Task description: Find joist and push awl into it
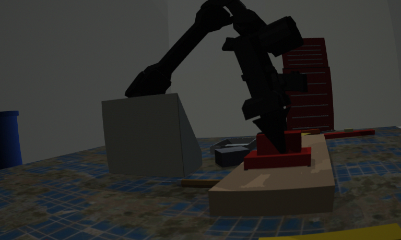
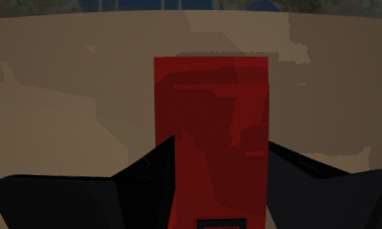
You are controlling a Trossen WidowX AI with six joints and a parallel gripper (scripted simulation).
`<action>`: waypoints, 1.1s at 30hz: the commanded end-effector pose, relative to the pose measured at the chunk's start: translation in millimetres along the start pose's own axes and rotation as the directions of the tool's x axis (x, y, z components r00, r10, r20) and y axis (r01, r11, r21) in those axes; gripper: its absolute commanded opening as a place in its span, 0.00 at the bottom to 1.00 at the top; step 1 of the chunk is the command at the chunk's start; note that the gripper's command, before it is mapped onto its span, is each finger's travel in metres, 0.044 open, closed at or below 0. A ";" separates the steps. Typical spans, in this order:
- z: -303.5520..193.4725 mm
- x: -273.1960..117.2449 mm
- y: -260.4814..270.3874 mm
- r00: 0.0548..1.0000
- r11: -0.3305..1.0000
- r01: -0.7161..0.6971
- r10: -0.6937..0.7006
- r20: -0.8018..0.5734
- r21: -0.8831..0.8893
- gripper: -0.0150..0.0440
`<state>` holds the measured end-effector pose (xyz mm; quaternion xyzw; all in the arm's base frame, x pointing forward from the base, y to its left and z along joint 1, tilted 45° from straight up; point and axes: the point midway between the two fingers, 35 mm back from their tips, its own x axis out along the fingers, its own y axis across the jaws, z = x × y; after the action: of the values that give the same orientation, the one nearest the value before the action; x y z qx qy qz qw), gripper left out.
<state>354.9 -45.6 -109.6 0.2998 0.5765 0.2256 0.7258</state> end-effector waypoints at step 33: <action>-0.2 0.8 58.7 1.000 1.000 -0.011 0.011 0.000 0.005 0.25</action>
<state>356.2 -7.7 -73.2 0.3015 0.5764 0.2262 0.7251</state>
